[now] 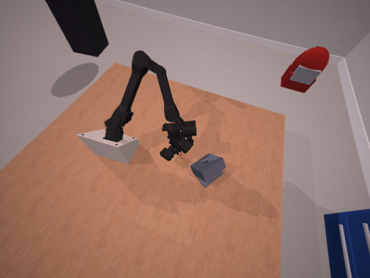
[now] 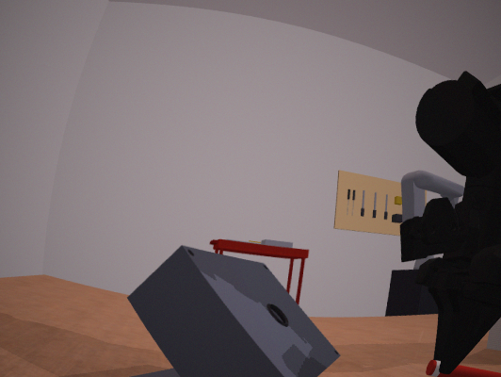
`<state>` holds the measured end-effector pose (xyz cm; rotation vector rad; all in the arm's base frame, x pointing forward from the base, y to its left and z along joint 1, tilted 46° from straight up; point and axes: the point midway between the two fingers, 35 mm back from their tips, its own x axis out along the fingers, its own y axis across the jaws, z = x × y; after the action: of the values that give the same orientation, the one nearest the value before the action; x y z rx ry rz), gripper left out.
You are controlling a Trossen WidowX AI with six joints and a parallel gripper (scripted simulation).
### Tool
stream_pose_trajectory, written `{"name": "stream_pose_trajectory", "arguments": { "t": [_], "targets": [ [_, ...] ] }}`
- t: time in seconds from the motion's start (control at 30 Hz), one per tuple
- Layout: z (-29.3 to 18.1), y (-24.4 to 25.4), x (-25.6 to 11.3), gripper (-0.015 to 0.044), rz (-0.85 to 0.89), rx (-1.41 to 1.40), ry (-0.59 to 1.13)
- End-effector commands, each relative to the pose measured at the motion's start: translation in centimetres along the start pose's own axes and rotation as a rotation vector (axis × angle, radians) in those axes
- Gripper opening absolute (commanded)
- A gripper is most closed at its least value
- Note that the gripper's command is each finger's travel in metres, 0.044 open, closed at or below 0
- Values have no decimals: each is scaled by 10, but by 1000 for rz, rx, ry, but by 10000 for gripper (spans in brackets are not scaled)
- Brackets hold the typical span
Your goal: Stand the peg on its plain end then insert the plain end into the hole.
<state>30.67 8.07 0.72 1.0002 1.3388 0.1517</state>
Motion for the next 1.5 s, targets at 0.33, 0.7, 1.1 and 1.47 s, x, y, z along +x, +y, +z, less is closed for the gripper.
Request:
{"name": "stream_pose_trajectory", "arguments": {
  "t": [0.33,0.7,1.1,1.47],
  "targets": [
    [-5,-1,-8,49,-2,5,-120],
    [-9,-1,-14,49,-3,6,-215],
    [-15,-1,-19,49,-3,7,-319],
    [-21,-1,-24,49,-3,8,-414]
  ]
}}
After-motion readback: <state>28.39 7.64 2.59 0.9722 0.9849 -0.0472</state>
